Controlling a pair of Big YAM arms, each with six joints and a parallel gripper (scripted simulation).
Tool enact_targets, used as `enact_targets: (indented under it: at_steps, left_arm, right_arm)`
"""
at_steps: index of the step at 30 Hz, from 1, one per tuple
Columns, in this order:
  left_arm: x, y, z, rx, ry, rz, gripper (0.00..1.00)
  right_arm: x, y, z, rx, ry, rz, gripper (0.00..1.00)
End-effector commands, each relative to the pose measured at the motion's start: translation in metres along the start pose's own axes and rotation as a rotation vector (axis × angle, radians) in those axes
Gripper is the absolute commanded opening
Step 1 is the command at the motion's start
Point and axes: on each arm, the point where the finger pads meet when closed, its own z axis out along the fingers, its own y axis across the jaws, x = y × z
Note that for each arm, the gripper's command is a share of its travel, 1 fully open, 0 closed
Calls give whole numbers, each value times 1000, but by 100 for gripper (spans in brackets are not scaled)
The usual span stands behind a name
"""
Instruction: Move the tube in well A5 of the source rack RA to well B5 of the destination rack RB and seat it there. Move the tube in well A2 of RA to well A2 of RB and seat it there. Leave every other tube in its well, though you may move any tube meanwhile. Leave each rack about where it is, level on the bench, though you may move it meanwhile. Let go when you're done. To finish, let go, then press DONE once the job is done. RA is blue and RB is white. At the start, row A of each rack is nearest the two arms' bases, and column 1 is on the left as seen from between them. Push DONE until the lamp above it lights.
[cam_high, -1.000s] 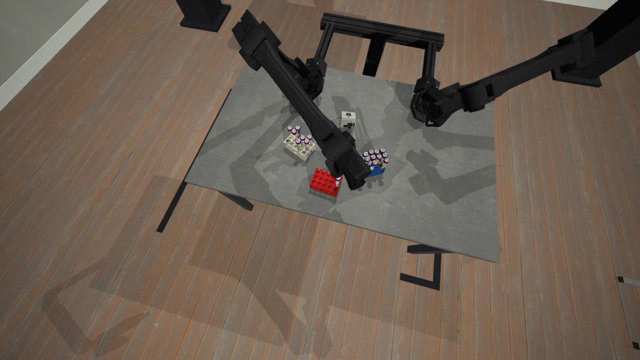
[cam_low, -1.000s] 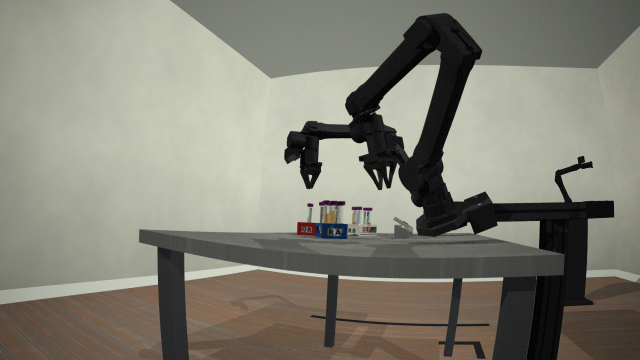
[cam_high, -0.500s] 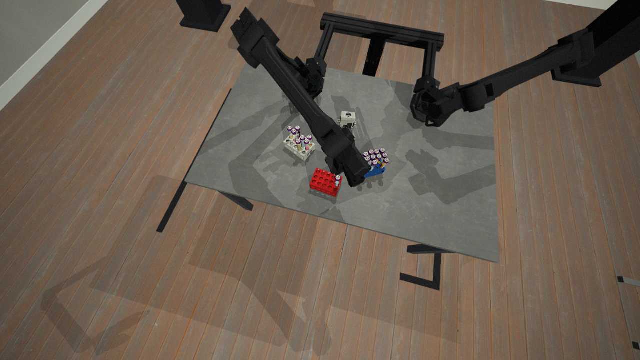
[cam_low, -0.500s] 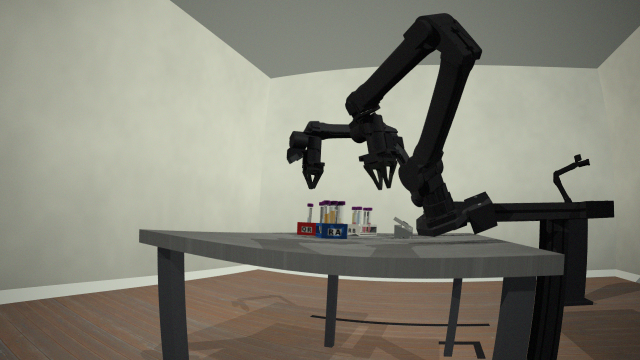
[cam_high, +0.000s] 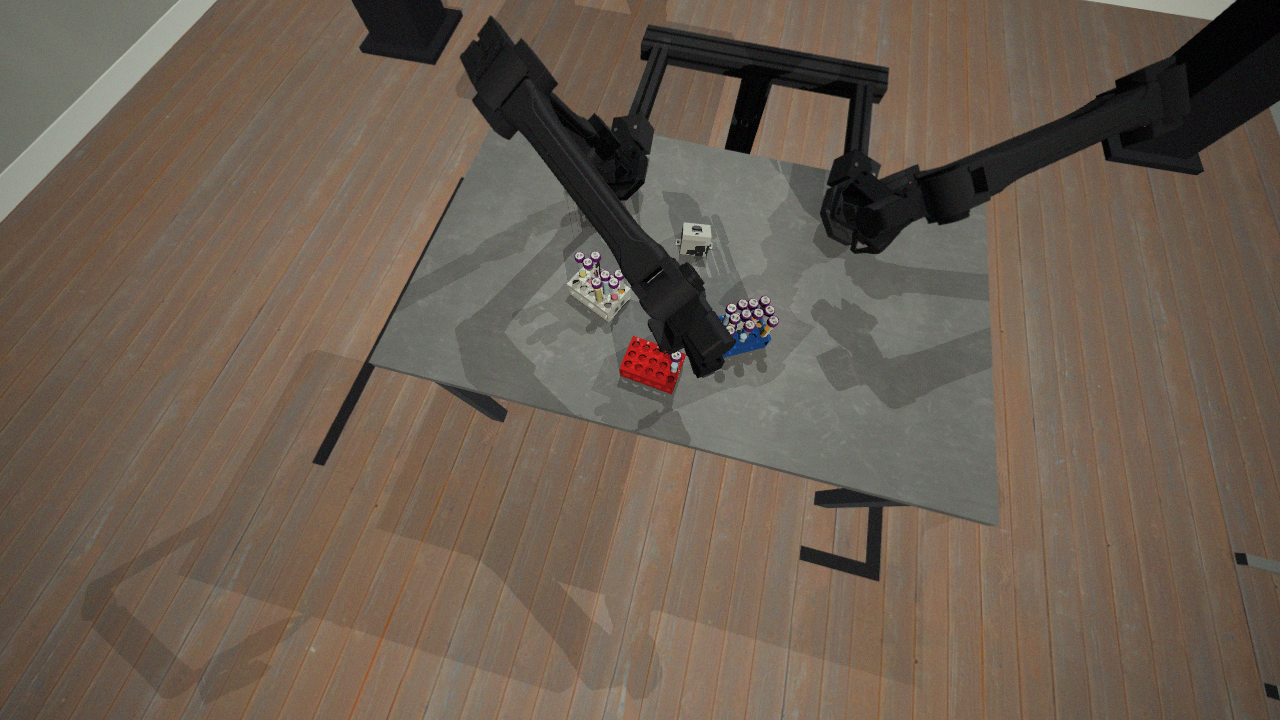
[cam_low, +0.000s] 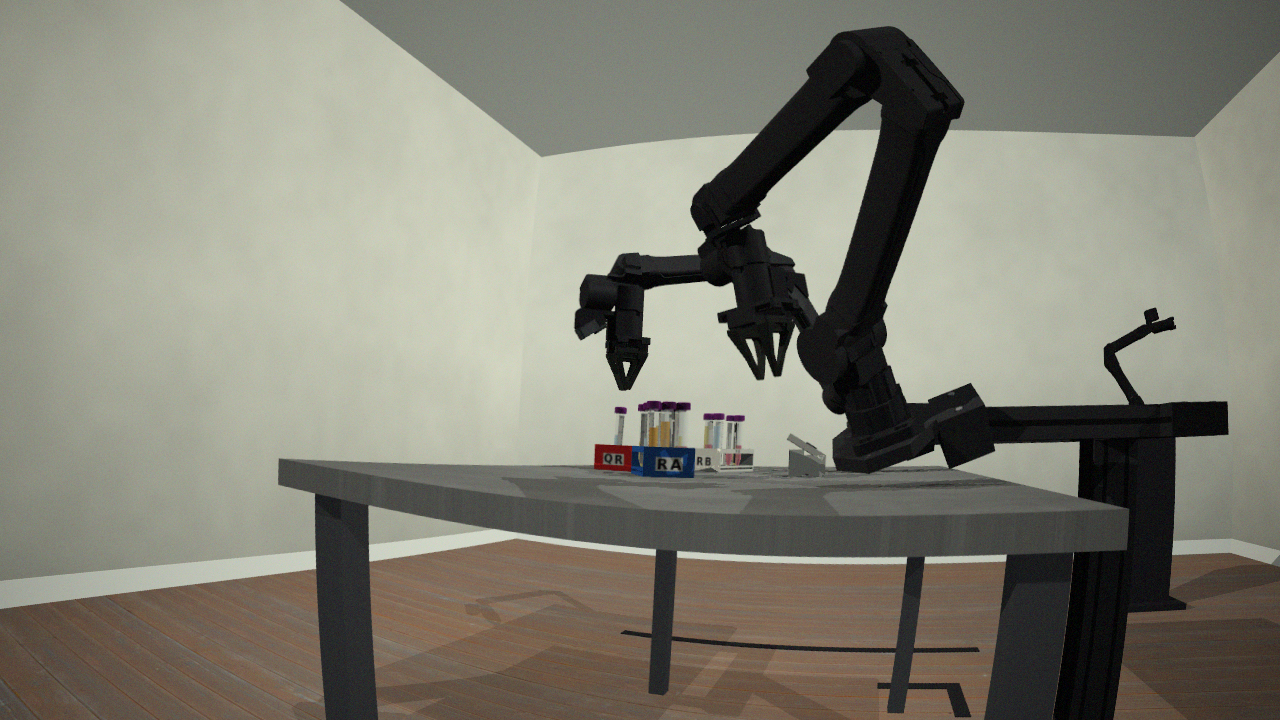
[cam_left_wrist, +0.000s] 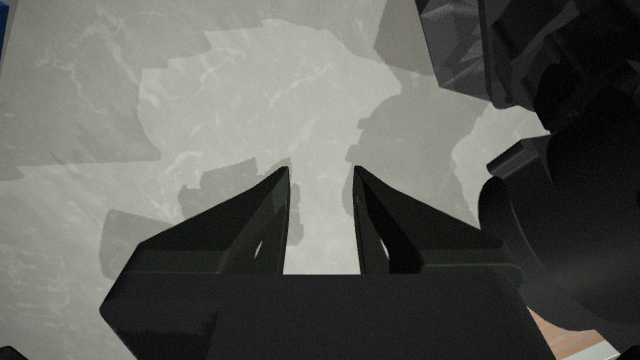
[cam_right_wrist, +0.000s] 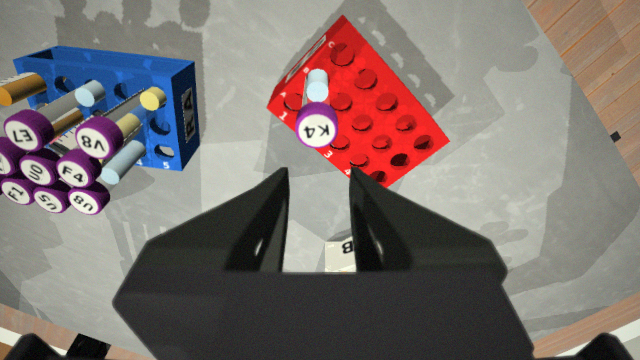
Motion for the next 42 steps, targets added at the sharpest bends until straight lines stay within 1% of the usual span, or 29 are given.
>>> enact_targets:
  at_steps: [1,5,17,21,22,24,28,42]
  left_arm:
    - [1,8,-10,-24,-9,-9,30]
    - [1,8,-10,-24,-9,-9,30]
    - [1,8,-10,-24,-9,-9,30]
    - [1,8,-10,-24,-9,-9,30]
    - [1,8,-10,-24,-9,-9,30]
    - [1,8,-10,-24,-9,-9,30]
    - [1,8,-10,-24,-9,-9,30]
    - [1,8,-10,-24,-9,-9,30]
  right_arm:
    - [0,-2,19,4,17,-9,30]
    - [0,0,22,4,16,-12,30]
    - [2,-1,45,4,18,-9,30]
    - [2,-1,46,4,18,-9,30]
    - [4,5,42,5,22,-27,30]
    - [4,5,38,4,18,-29,30]
    - [3,4,38,4,19,-24,30]
    - [1,-1,48,4,19,-10,30]
